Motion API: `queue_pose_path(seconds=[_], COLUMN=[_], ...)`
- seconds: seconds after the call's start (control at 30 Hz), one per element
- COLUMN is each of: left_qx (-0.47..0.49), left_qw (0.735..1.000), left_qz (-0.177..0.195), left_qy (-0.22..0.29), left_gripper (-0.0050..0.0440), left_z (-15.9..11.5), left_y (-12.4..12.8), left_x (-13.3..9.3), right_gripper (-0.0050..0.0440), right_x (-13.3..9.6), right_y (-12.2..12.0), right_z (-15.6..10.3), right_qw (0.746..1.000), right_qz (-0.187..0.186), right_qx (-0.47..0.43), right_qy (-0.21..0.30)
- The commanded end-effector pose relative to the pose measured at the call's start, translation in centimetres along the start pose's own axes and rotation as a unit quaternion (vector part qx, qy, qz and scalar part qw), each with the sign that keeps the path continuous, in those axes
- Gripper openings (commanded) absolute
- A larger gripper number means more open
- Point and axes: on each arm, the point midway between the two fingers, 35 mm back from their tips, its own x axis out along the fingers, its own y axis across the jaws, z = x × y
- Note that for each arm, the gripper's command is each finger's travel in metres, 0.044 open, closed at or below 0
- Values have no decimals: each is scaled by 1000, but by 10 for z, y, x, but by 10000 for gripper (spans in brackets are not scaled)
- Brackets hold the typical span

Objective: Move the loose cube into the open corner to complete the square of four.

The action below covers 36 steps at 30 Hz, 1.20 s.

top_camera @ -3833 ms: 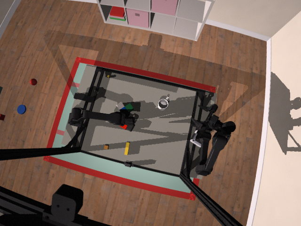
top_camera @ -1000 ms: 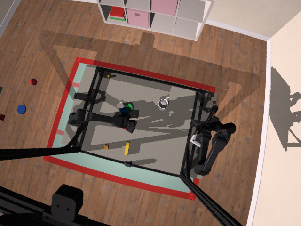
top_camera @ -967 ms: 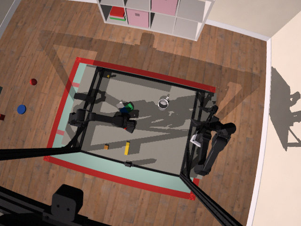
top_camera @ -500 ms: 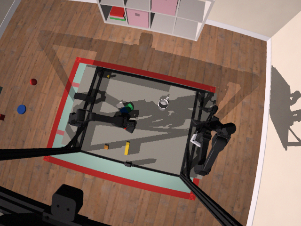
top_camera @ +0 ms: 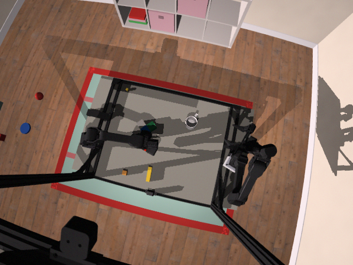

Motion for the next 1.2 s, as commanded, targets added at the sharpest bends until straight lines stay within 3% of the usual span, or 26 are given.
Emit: queue_pose_path(seconds=[0.0, 0.27, 0.5, 0.6, 1.07, 1.17], left_qx=[1, 10, 57, 64, 163, 171], left_qw=[1000, 1000, 998, 998, 987, 985], left_qz=[-7, -8, -9, -9, -10, -10], left_qy=[-2, -2, 0, 0, -1, -1], left_gripper=[0, 0, 0, 0, 0, 0], left_z=[-1, 9, 53, 60, 146, 152], left_y=[0, 2, 17, 19, 67, 71], left_x=[-19, -19, -18, -18, -17, -17], right_gripper=[400, 400, 400, 400, 400, 400], right_x=[0, 0, 0, 0, 0, 0], right_y=[1, 1, 1, 1, 1, 1], right_z=[1, 1, 1, 1, 1, 1], right_qw=[1000, 1000, 1000, 1000, 1000, 1000], right_qz=[2, 2, 2, 2, 2, 2], right_qx=[2, 2, 2, 2, 2, 2], right_qy=[0, 0, 0, 0, 0, 0])
